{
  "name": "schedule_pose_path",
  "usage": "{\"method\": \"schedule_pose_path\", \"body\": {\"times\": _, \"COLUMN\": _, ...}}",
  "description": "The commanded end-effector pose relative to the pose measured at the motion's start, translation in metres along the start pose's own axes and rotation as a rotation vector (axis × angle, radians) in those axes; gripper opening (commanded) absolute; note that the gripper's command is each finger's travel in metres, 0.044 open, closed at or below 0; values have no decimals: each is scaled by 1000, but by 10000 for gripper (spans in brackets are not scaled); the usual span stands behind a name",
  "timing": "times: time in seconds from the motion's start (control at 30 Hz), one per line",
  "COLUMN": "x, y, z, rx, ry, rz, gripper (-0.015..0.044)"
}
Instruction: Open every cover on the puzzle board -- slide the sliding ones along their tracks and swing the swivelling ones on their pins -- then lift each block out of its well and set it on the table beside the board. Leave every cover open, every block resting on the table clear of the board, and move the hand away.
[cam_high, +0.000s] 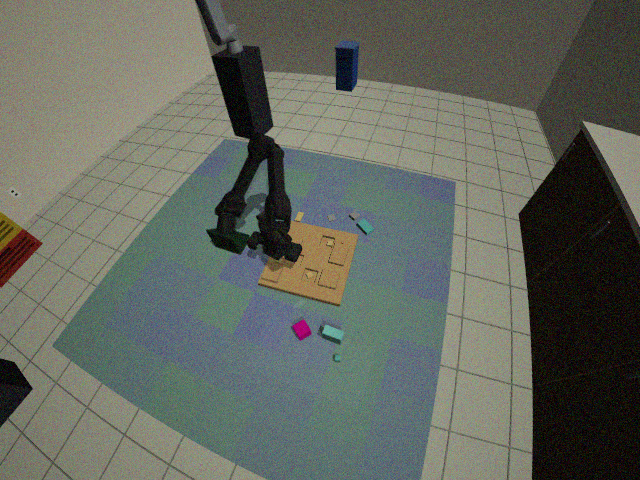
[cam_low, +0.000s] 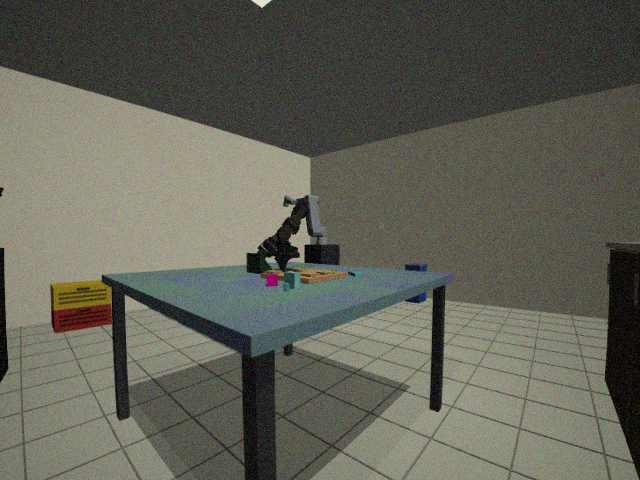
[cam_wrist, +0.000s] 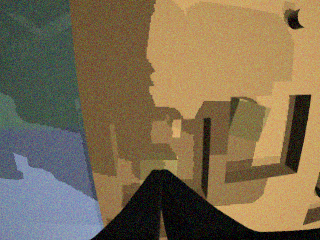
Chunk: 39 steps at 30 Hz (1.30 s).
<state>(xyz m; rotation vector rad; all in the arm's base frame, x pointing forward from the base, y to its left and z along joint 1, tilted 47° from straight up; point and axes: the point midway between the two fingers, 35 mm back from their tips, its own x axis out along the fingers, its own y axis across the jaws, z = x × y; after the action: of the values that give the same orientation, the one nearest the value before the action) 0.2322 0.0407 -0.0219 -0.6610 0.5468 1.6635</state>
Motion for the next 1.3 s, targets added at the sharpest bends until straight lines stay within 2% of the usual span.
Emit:
{"method": "schedule_pose_path", "body": {"times": 0.0, "x": 2, "y": 0, "z": 2, "rx": 4, "ry": -3, "rz": -1, "gripper": 0}}
{"method": "schedule_pose_path", "body": {"times": 1.27, "x": 4, "y": -2, "z": 9, "rx": 7, "ry": -4, "rz": -1, "gripper": 0}}
